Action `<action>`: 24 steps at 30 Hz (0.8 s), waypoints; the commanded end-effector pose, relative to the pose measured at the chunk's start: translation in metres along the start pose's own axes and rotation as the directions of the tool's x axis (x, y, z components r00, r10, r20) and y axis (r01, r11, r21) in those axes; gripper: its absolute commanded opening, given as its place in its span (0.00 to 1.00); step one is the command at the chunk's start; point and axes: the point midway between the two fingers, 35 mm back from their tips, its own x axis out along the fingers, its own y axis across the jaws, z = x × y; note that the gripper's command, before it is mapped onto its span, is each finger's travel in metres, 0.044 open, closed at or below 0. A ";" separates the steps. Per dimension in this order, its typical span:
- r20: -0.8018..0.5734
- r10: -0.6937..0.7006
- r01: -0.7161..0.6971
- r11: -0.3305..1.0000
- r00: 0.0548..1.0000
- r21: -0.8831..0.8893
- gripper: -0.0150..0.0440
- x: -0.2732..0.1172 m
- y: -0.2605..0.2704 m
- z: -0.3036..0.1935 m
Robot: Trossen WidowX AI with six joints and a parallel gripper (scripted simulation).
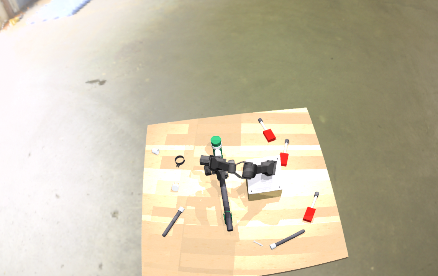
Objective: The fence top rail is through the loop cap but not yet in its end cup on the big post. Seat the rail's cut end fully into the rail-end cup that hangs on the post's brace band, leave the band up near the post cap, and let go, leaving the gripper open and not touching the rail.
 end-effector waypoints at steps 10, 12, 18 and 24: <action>0.000 0.000 0.000 1.000 1.000 0.000 0.83 -0.007 -0.001 0.004; 0.000 0.000 0.000 1.000 1.000 0.000 0.92 -0.013 -0.001 0.008; 0.000 0.001 -0.001 1.000 1.000 0.000 1.00 -0.038 0.000 0.023; 0.000 0.007 -0.007 1.000 1.000 -0.003 1.00 -0.045 0.002 0.027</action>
